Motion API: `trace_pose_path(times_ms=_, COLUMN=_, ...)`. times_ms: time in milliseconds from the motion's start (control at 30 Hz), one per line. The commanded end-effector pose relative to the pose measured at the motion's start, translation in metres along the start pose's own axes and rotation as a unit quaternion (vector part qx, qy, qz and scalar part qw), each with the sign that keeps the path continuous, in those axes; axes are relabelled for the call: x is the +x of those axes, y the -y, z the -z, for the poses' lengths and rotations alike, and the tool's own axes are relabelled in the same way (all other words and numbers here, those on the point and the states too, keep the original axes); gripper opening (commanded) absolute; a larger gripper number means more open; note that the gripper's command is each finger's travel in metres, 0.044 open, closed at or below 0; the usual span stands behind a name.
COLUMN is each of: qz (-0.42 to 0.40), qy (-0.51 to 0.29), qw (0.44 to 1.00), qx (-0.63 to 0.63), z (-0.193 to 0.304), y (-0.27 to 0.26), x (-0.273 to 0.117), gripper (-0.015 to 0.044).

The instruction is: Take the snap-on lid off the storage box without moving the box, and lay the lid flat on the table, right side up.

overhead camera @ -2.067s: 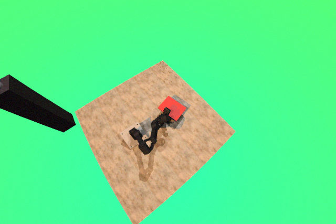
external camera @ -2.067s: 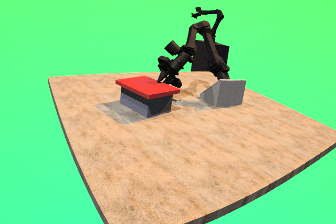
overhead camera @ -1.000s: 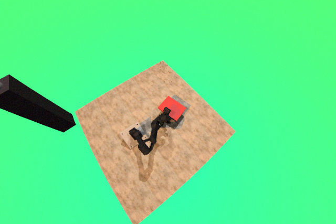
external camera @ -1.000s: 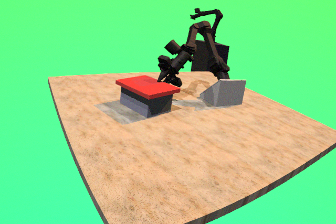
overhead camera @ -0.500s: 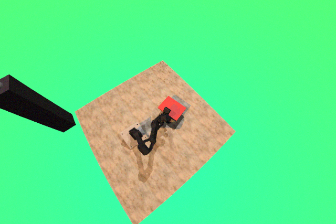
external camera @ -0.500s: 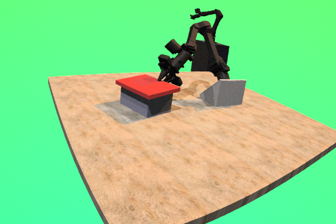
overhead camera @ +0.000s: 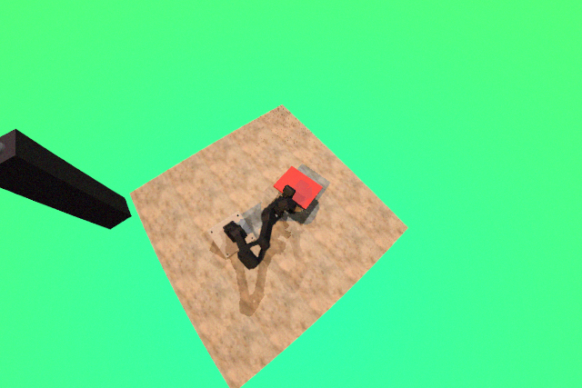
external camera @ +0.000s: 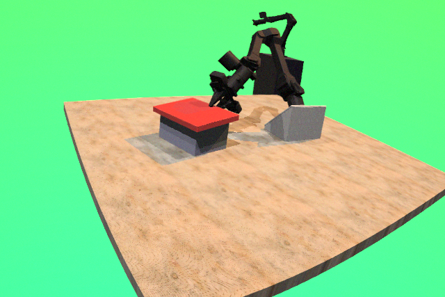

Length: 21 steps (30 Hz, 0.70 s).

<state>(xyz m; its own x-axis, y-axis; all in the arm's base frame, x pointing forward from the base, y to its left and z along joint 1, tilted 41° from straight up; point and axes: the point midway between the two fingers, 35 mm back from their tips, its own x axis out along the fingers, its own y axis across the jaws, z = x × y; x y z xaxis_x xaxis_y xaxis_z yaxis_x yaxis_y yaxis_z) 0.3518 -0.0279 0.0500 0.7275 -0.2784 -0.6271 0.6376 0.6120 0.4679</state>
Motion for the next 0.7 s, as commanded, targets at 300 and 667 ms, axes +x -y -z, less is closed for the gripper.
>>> trace_pose_path(times_ms=300, qz=-0.002, qy=0.000, qw=1.000, qx=-0.001, z=0.0002, y=-0.0027, x=-0.0019, gripper=0.0000)
trace_pose_path(times_ms=667, qz=-0.002, qy=0.000, qw=1.000, qx=-0.001, z=0.0002, y=-0.0033, x=-0.0011, gripper=0.0000)
